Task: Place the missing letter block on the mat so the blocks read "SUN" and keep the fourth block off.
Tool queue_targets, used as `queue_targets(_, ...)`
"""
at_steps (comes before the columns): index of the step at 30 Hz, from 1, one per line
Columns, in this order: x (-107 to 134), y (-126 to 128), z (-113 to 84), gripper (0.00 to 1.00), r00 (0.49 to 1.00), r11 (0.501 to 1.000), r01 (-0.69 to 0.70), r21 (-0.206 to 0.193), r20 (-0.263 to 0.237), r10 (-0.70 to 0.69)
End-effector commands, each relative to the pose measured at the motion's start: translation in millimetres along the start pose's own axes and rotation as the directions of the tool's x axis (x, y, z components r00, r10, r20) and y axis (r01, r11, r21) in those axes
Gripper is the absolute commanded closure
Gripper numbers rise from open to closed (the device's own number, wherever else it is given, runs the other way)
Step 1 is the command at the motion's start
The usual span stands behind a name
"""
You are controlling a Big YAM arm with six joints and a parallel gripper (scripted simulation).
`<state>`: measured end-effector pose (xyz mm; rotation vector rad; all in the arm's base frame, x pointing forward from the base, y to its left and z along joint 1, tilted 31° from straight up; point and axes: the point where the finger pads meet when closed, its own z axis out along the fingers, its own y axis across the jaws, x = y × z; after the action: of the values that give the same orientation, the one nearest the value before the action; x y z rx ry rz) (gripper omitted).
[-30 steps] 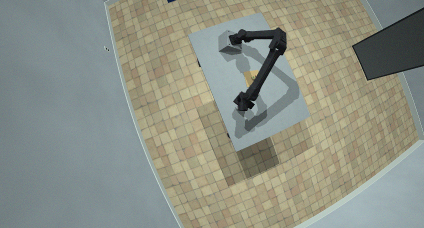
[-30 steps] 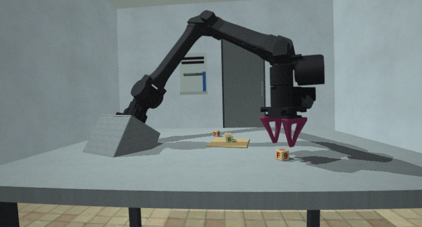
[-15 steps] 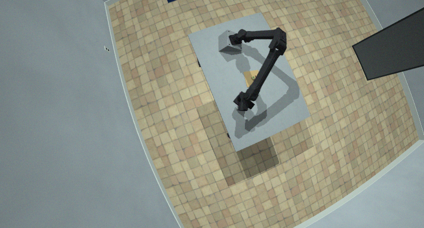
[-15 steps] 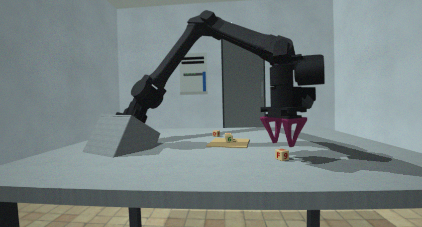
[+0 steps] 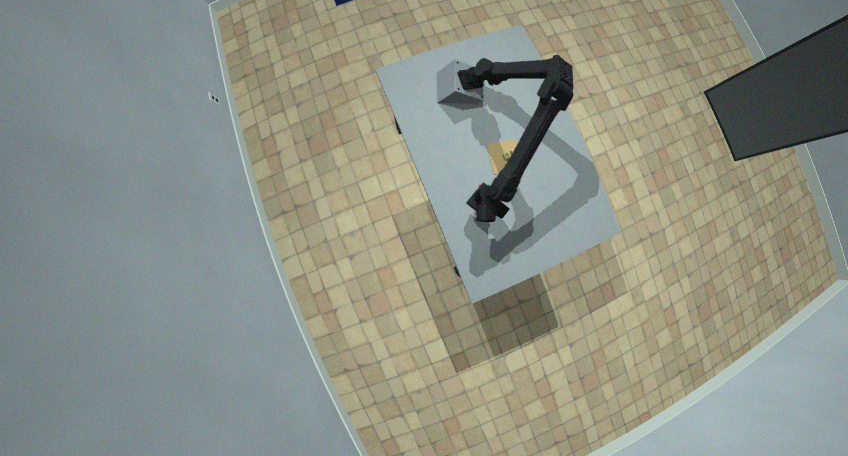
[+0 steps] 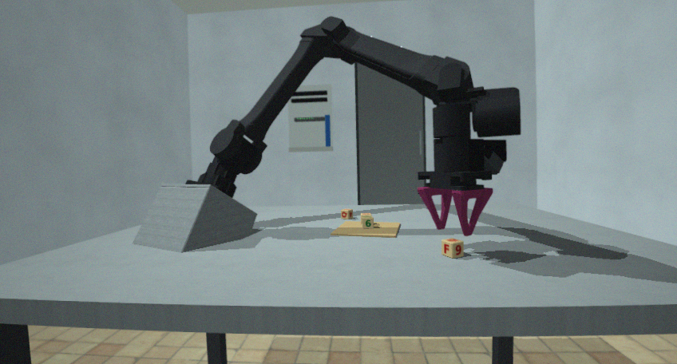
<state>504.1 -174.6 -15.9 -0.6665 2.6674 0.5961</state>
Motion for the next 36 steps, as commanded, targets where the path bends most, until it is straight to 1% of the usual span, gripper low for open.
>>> queue_targets(1,-3.4,2.6,10.7,0.42,1.000,1.000,0.001,-0.010,-0.002,-0.001)
queue_targets(17,-2.0,5.0,10.9,0.42,1.000,1.000,-0.002,-0.013,-0.004,0.002)
queue_targets(24,-4.9,4.1,8.1,0.42,1.000,1.000,0.004,-0.005,0.002,-0.004)
queue_targets(36,-4.5,4.6,8.1,0.42,1.000,1.000,0.003,-0.007,0.000,-0.003)
